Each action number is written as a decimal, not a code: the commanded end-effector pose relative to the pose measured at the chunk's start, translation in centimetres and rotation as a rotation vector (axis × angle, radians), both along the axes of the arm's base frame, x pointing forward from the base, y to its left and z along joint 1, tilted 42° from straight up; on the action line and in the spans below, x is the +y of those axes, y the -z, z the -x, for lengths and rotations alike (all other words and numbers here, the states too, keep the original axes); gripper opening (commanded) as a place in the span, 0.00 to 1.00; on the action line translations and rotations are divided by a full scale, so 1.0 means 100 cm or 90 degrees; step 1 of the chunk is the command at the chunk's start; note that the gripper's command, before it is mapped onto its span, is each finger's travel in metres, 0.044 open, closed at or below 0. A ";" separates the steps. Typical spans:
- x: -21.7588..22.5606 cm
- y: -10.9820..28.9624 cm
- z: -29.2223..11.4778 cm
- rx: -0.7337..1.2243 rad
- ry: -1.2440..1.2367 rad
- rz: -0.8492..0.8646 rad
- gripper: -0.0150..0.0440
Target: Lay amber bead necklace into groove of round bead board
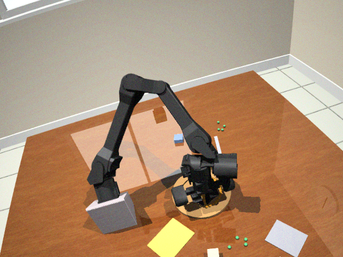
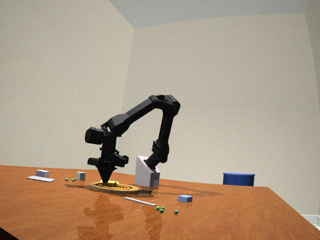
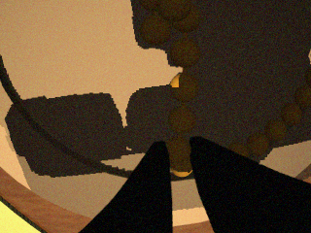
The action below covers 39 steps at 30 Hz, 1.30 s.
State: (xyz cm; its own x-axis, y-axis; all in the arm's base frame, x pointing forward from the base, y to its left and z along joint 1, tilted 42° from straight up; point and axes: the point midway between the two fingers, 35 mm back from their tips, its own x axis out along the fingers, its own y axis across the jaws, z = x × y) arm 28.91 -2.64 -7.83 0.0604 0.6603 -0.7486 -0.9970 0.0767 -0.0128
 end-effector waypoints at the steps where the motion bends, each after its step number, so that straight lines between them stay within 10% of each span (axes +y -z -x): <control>1: 0.000 0.000 0.000 0.000 0.000 0.000 0.25; 29: -0.005 0.008 0.010 0.001 0.002 -0.003 0.25; 39: -0.007 0.006 0.009 -0.002 0.002 -0.003 0.70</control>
State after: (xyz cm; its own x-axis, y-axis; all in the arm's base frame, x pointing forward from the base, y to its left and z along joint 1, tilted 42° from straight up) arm 27.95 -3.37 -8.42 0.0645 0.6640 -0.7450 -0.9967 0.0801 -0.0149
